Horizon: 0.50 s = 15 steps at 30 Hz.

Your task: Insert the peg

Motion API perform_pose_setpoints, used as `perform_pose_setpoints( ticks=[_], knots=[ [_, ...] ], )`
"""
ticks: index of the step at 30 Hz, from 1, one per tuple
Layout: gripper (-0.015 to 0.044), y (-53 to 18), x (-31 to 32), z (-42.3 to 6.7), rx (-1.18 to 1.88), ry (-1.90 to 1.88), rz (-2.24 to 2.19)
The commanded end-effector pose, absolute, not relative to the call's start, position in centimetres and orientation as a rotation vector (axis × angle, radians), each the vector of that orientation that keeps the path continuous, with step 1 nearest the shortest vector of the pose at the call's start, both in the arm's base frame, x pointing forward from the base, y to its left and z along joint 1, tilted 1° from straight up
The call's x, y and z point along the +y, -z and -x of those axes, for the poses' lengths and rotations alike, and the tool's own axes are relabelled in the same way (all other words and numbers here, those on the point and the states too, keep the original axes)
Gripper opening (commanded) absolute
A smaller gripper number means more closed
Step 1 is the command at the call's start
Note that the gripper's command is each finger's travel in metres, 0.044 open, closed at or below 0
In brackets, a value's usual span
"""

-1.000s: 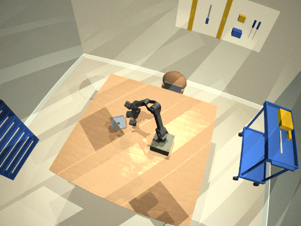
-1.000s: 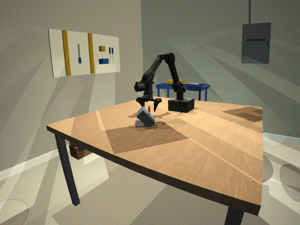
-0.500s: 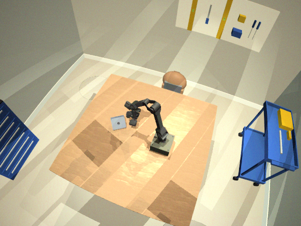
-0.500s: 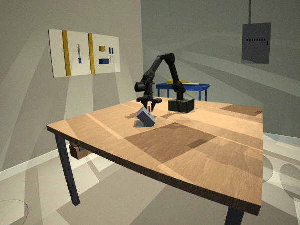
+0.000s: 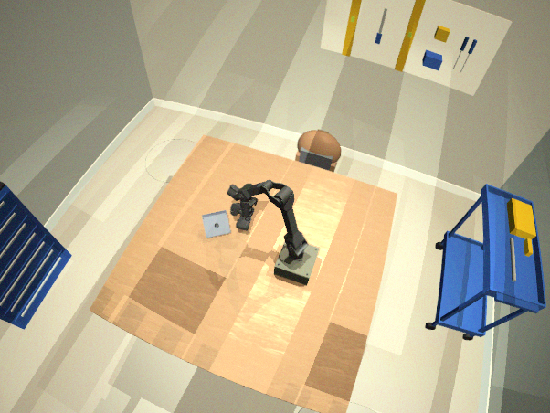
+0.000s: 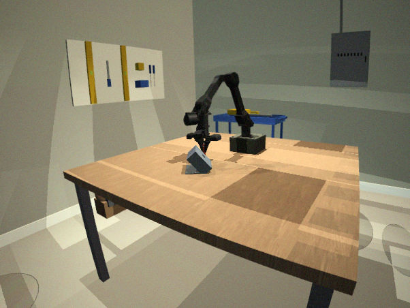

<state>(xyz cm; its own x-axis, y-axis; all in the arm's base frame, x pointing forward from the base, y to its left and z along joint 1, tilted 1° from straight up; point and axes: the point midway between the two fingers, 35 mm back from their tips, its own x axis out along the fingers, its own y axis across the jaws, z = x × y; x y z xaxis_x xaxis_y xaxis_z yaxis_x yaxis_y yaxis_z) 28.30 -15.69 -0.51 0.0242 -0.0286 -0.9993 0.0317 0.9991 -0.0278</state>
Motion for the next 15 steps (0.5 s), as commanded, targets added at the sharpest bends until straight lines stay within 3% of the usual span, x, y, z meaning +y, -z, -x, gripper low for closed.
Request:
perform_pose_setpoints(
  ticks=[1, 15],
  knots=[
    [0.0, -0.6, -15.8, -28.5, 1.542, 0.049, 0.0],
    [0.0, -7.3, -15.5, -28.3, 1.55, 0.047, 0.0]
  ],
)
